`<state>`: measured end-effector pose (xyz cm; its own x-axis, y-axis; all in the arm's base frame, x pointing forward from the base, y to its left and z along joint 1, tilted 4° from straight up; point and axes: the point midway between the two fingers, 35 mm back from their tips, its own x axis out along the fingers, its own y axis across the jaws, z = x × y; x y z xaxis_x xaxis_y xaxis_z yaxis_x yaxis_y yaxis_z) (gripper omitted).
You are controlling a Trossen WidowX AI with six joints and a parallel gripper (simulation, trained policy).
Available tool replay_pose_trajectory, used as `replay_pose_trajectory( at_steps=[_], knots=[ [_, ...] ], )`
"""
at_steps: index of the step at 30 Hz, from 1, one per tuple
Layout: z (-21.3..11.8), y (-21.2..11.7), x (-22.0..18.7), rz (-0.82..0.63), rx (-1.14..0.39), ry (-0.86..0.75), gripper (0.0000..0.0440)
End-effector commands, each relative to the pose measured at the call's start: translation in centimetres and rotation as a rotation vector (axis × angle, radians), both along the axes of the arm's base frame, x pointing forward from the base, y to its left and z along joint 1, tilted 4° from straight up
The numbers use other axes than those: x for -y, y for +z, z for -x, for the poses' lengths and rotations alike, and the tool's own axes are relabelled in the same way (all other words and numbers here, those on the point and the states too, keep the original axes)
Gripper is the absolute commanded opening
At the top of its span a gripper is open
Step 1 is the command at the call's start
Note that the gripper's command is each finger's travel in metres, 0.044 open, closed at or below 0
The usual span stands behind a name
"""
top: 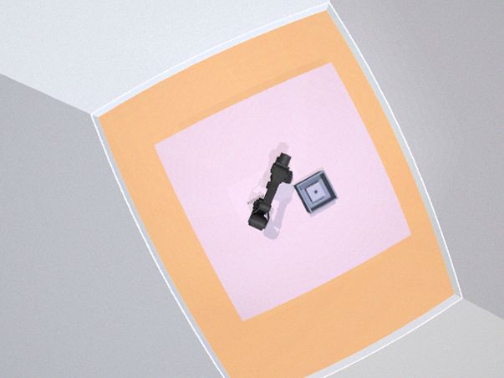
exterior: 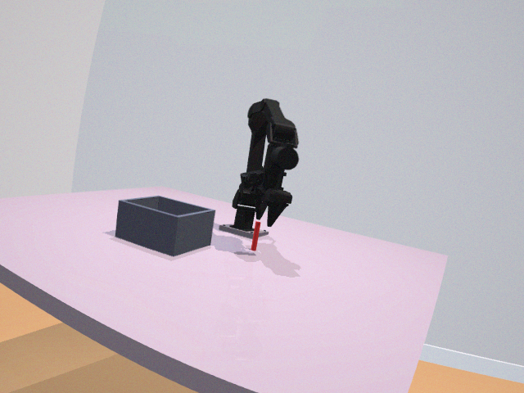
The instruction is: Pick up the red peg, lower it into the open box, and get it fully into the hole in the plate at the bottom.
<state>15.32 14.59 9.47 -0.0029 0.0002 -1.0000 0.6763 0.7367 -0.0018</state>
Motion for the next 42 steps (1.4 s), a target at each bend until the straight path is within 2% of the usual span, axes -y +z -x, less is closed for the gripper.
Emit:
replay_pose_trajectory(
  at_steps=[1, 8, 10, 16, 24, 27, 42],
  knots=[
    [0.2, -2.3, 0.3, 0.043, -0.003, 0.004, 0.044],
    [-0.3, -5.4, 0.3, 0.067, 0.038, 0.025, 0.0437],
    [-0.4, -6.1, 0.4, 0.075, 0.043, 0.035, 0.0423],
    [-0.2, -7.8, 0.9, 0.105, 0.021, 0.044, 0.0273],
    [-0.4, -8.4, 1.3, 0.145, -0.011, 0.035, 0.0064],
    [-0.4, -8.6, 1.4, 0.163, -0.024, 0.035, 0.0005],
    [-3.8, -2.1, 2.4, 0.215, 0.103, 0.044, 0.0]
  ],
)
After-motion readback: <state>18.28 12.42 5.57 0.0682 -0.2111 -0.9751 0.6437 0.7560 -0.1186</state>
